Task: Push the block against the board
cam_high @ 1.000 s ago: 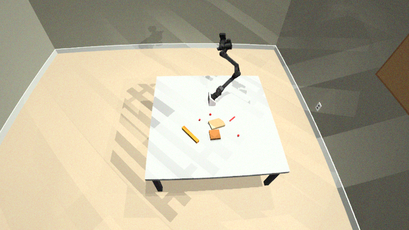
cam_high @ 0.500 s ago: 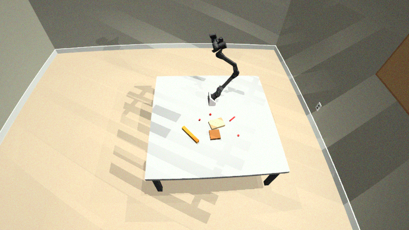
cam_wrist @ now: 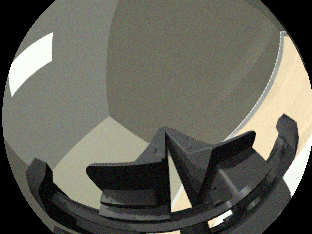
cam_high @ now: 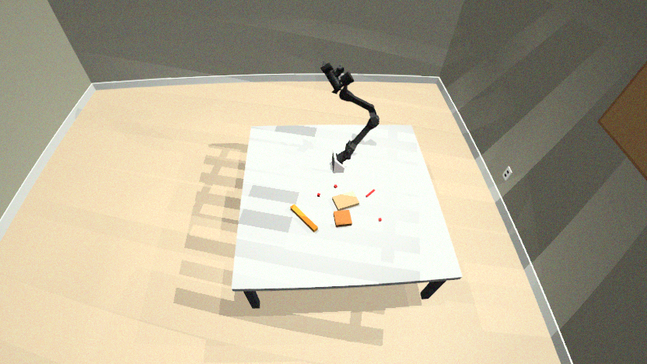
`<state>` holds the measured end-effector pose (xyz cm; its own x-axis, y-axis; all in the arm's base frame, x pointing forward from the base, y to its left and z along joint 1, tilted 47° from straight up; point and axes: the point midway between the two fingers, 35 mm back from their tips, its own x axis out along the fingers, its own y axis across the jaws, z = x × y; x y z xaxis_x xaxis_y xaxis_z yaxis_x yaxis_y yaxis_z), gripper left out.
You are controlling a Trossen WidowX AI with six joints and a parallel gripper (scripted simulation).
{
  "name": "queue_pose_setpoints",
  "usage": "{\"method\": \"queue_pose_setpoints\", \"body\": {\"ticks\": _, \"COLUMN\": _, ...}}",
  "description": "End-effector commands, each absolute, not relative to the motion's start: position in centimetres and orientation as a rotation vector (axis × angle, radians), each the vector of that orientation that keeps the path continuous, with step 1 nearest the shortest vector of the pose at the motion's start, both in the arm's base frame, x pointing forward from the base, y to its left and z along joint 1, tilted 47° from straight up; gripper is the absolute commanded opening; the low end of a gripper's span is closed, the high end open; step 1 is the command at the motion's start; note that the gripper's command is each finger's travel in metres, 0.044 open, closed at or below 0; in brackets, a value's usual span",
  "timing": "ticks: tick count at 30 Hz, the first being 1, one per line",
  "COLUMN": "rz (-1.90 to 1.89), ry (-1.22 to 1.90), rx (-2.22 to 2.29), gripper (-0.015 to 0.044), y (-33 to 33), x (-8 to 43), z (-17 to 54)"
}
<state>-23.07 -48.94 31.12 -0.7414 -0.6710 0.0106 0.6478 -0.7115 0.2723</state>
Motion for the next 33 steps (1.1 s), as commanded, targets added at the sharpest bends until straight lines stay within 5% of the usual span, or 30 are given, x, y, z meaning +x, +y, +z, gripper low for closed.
{"method": "queue_pose_setpoints", "body": {"ticks": 1, "rz": -2.291, "ry": -0.228, "rx": 0.195, "gripper": 0.0, "y": -51.3, "x": -19.5, "z": 28.6}}
{"method": "queue_pose_setpoints", "body": {"ticks": 33, "rz": -1.641, "ry": 0.241, "rx": 0.598, "gripper": 0.0, "y": -53.8, "x": 7.5, "z": 13.9}}
